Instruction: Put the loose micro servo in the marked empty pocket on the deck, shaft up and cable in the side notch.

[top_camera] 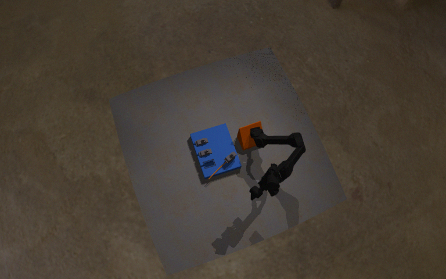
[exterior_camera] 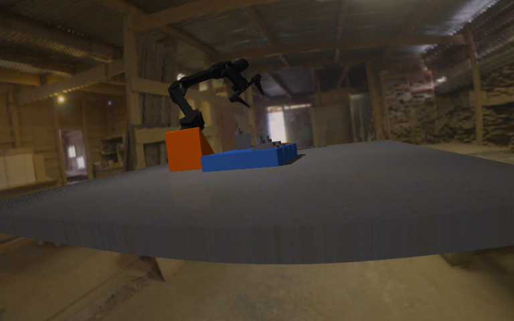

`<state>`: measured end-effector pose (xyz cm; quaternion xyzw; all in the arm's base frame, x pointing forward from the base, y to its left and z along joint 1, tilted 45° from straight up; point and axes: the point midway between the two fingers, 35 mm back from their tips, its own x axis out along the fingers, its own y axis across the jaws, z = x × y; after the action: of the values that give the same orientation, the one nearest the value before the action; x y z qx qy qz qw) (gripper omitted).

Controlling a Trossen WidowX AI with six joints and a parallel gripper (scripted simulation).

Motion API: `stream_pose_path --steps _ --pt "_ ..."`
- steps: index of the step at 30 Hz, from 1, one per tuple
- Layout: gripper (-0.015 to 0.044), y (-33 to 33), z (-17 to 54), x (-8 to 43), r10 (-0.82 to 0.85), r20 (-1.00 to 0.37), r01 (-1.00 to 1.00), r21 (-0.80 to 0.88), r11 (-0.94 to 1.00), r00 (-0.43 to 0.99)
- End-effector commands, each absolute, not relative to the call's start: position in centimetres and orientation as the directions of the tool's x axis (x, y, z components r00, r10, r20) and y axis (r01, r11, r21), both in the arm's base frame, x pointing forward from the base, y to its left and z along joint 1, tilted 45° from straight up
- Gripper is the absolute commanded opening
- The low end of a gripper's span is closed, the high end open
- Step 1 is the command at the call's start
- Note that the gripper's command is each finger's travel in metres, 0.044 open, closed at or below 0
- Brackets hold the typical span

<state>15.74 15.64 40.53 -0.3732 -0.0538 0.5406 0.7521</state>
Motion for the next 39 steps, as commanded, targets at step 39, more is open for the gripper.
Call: stream_pose_path --steps 39 --pt "0.0440 5.8 15.6 23.3 0.664 -0.746 -0.637 0.490 0.595 0.048"
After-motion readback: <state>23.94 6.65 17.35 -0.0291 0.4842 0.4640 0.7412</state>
